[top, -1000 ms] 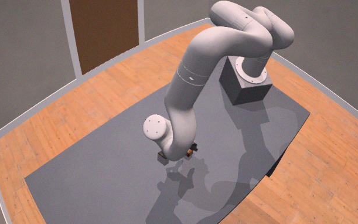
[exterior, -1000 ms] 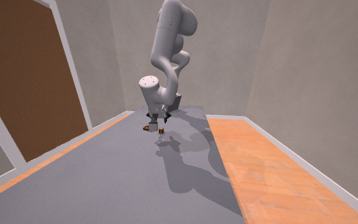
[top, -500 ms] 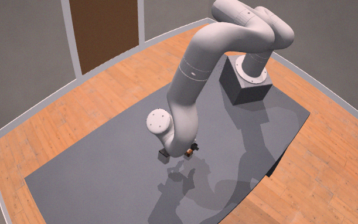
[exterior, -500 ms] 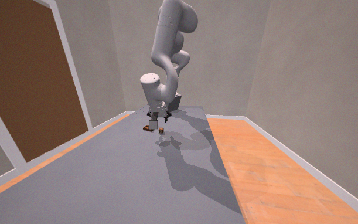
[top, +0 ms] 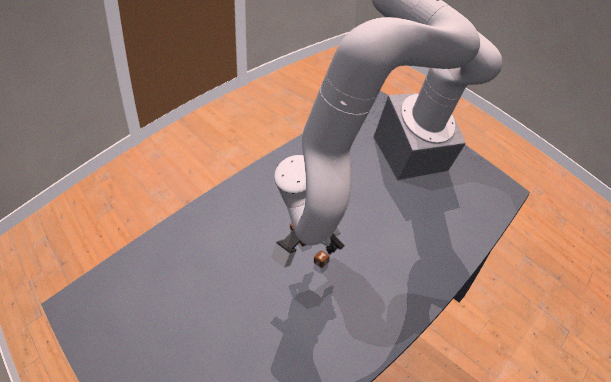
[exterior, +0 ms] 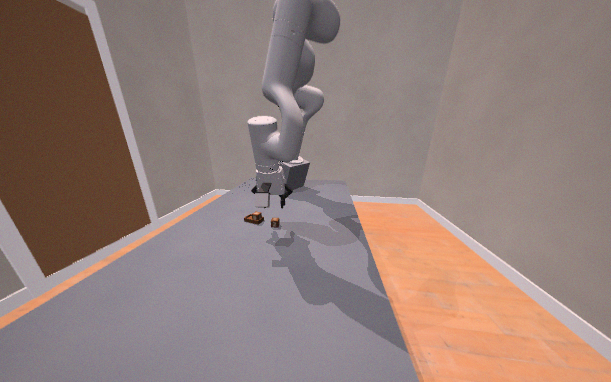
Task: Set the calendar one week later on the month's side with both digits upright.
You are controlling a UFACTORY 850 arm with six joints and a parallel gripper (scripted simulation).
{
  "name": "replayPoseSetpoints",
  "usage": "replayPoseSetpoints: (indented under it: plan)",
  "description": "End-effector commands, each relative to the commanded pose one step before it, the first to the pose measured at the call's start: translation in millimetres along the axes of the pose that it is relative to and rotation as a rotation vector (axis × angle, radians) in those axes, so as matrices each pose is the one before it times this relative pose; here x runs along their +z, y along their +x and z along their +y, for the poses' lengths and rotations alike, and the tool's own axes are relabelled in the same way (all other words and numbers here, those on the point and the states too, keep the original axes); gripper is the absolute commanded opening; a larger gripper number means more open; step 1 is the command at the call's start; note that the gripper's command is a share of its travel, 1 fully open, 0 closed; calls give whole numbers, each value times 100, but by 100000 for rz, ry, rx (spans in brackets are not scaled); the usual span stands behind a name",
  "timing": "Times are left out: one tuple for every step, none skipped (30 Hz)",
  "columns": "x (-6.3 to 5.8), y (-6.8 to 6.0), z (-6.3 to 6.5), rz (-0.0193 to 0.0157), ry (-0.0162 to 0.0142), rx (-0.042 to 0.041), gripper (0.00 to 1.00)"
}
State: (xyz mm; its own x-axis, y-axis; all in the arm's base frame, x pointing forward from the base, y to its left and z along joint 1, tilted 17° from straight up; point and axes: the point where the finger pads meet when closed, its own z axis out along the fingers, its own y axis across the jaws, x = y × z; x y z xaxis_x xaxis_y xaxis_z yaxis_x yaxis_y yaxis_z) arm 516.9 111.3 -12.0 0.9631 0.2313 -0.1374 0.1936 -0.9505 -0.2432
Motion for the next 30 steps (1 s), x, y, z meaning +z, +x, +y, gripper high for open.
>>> replayPoseSetpoints:
  plan:
    - [-76, 67, -70, 726, 417, -147, 69]
    - [7, 6, -40, 183, 169, -38, 69]
    - [9, 9, -53, 246, 223, -50, 69]
    - [11, 11, -66, 315, 278, -62, 69]
    - [13, 14, -80, 389, 333, -74, 69]
    - [15, 18, -92, 467, 386, -86, 69]
    - [17, 21, -104, 548, 434, -97, 69]
    - [0, 0, 0, 0, 0, 0, 69]
    - [0, 0, 0, 0, 0, 0, 69]
    - [19, 25, -113, 630, 475, -106, 69]
    - [20, 29, -121, 714, 507, -114, 69]
    - [21, 33, -126, 797, 529, -120, 69]
    - [21, 37, -129, 878, 540, -124, 69]
    - [21, 41, -129, 956, 538, -125, 69]
    - [20, 44, -125, 1029, 523, -124, 69]
    - [19, 47, -119, 1096, 496, -121, 69]
    - [17, 48, -110, 1154, 456, -116, 69]
    - [14, 49, -98, 1204, 404, -109, 69]
    - [12, 48, -83, 1243, 341, -100, 69]
    - [8, 46, -66, 1270, 270, -90, 69]
    - [5, 42, -48, 1285, 191, -78, 69]
    - [1, 37, -28, 1288, 108, -66, 69]
    - [-3, 30, -8, 1277, 22, -54, 69]
    - [-7, 22, 12, 1254, -64, -42, 69]
    - [0, 0, 0, 0, 0, 0, 69]
    - [0, 0, 0, 0, 0, 0, 69]
    - [-11, 12, 32, 1219, -148, -30, 69]
    - [-15, 2, 51, 1174, -227, -19, 69]
    - [-19, -9, 68, 1118, -301, -8, 69]
    - [-22, -20, 84, 1055, -366, 1, 69]
